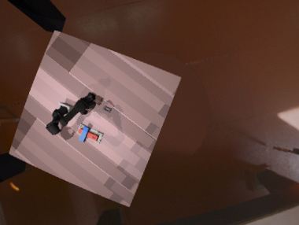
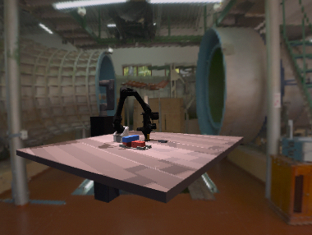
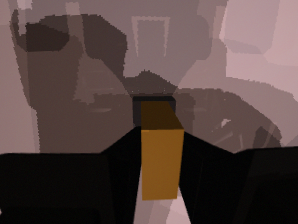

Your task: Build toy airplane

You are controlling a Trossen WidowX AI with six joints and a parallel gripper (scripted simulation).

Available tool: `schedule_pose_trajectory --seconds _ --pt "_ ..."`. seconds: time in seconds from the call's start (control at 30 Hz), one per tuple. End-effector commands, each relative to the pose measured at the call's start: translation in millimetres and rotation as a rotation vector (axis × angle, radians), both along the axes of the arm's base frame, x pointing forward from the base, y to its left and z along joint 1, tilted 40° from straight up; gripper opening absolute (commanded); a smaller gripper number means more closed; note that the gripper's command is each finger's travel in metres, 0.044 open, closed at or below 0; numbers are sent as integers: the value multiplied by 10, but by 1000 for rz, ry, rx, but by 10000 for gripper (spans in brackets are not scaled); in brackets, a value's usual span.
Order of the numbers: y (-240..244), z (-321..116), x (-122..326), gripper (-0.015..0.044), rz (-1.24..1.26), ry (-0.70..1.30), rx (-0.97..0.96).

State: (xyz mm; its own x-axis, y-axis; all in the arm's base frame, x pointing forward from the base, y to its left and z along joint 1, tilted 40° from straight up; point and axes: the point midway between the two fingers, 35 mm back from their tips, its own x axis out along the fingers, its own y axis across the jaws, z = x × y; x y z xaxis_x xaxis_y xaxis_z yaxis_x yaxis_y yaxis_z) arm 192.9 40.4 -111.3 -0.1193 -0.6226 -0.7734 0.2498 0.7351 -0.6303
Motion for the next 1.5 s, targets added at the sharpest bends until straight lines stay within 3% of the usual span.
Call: schedule_pose_trajectory --seconds 0.0,1.47 --pt "59 21 36 0 16 -14 12" --pt "819 998 164 0 4 3 3"
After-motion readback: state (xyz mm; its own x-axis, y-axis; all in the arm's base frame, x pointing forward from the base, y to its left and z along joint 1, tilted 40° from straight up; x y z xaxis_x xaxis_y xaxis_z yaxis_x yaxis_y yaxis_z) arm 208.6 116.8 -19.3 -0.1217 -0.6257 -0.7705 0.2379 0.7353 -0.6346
